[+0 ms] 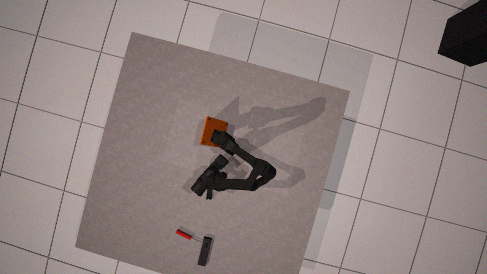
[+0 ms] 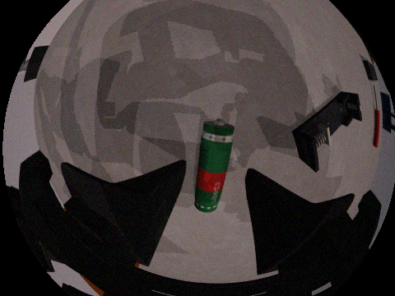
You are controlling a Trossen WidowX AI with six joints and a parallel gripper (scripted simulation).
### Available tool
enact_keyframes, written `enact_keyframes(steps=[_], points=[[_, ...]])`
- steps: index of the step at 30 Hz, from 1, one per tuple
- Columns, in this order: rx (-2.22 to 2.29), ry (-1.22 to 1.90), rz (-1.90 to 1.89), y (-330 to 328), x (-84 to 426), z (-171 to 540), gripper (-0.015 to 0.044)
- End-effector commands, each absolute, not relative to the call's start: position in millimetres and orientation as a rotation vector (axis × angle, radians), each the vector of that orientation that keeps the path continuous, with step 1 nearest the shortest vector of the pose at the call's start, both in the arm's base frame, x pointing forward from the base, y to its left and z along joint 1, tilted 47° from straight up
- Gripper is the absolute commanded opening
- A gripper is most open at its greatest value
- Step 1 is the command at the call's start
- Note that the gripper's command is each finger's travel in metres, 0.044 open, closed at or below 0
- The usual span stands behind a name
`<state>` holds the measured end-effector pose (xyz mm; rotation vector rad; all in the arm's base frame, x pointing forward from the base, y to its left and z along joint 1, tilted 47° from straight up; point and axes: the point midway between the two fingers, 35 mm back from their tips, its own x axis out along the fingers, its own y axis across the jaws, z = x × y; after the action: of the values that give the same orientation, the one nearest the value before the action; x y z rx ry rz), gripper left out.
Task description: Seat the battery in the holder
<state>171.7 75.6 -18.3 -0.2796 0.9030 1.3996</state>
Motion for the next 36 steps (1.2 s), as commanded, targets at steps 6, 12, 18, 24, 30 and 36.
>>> enact_keyframes(steps=[6,12,18,24,30,36], points=[[-0.266,0.906,1.403,80,168,-21,0.0112],[-0.266,0.906,1.403,80,168,-21,0.0072],[-0.266,0.906,1.403,80,168,-21,0.0061],[-0.266,0.926,1.386,61,173,-7,0.0061],[-0.267,0.907,1.402,43,173,13,0.0061],[-0.194,0.974,1.352,41,188,16,0.0061]])
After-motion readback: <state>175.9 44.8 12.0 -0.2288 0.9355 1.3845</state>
